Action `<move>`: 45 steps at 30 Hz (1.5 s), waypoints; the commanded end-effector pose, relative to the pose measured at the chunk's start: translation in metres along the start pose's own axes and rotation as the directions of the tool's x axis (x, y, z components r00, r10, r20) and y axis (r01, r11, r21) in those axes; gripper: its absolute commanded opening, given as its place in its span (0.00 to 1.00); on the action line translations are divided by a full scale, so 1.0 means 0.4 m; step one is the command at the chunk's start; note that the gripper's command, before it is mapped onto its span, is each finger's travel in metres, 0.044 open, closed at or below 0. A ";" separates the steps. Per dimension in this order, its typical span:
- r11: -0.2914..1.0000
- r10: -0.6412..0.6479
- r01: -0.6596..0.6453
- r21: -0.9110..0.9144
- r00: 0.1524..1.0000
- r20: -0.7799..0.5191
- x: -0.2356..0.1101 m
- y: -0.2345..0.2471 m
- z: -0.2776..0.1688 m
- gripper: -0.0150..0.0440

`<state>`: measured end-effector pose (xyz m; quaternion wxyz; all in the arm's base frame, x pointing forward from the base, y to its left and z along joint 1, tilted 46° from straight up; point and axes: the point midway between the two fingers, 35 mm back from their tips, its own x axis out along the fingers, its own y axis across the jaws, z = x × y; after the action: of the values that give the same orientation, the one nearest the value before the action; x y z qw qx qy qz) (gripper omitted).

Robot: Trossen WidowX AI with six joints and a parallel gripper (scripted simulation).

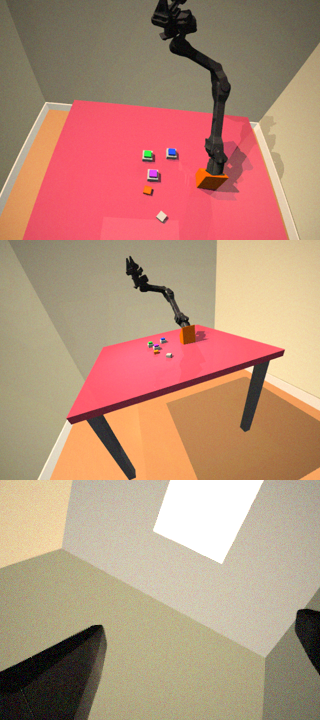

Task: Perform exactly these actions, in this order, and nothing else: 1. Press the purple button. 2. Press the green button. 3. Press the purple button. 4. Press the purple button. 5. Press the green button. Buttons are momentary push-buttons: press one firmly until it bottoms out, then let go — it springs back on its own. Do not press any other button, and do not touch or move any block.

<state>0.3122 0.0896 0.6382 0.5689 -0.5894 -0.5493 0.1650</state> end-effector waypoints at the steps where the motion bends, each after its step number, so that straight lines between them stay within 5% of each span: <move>1: 0.999 0.000 0.001 0.036 1.000 -0.016 0.001 0.010 -0.011 0.93; 4: 0.897 0.051 0.048 0.439 0.976 -0.211 0.005 0.164 -0.132 0.93; 12: 0.532 0.304 0.238 0.813 0.842 -0.445 -0.037 0.472 -0.243 0.93; 18: 0.216 0.620 0.491 0.844 0.599 -0.507 -0.134 0.781 -0.236 0.93; 23: 0.110 0.838 0.687 0.718 0.324 -0.439 -0.253 1.000 -0.156 0.93; 27: 0.151 0.944 0.801 0.580 0.057 -0.324 -0.374 1.139 -0.051 0.93; 32: 0.356 0.934 0.828 0.433 -0.327 -0.142 -0.555 1.244 0.120 0.93; 35: 0.540 0.820 0.745 0.392 -0.571 -0.043 -0.677 1.255 0.234 0.93; 39: 0.772 0.524 0.477 0.420 -0.851 0.003 -0.831 1.194 0.367 0.93; 41: 0.830 0.380 0.330 0.450 -0.925 -0.023 -0.879 1.150 0.402 0.93; 45: 0.834 0.365 0.314 0.453 -0.930 -0.028 -0.883 1.145 0.405 0.93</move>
<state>0.2784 -0.0035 0.0434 0.6400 -0.1895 0.6795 -0.3047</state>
